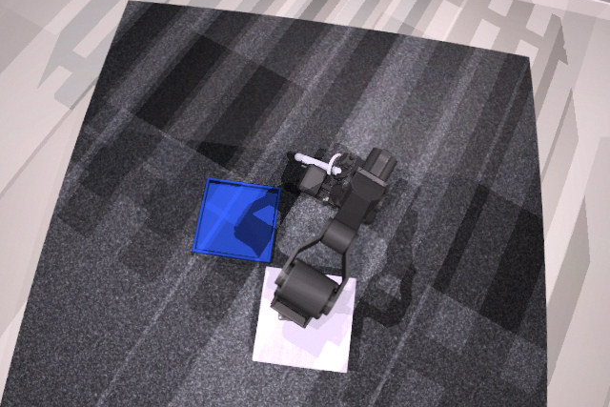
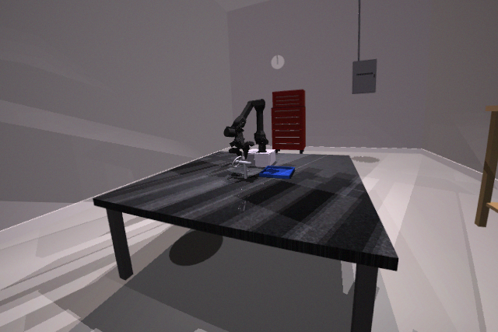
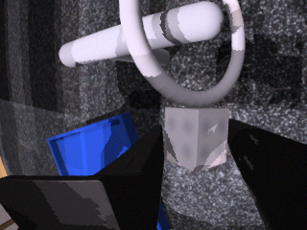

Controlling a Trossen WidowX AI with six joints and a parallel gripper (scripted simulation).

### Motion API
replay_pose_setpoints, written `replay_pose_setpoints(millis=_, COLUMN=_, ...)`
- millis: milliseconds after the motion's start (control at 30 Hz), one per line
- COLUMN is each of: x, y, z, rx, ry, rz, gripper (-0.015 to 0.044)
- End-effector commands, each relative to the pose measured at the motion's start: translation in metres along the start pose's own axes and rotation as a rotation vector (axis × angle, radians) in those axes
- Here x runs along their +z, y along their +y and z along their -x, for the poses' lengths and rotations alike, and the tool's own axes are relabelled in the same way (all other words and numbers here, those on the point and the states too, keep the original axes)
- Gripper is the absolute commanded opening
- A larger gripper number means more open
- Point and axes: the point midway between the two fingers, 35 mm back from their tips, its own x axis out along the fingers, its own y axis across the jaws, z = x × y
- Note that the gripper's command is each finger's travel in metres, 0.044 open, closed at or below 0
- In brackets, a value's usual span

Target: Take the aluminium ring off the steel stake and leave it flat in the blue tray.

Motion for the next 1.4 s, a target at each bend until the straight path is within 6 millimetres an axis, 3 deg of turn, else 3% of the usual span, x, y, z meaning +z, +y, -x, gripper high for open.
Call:
replay_pose_setpoints(millis=0, x=0.002, y=-0.003, z=0.002, rx=0.004, ry=-0.003, rz=0.005, gripper=0.0000)
replay_pose_setpoints(millis=1367, x=0.004, y=-0.029, z=0.013, rx=0.001, ry=-0.003, rz=0.006, gripper=0.0000)
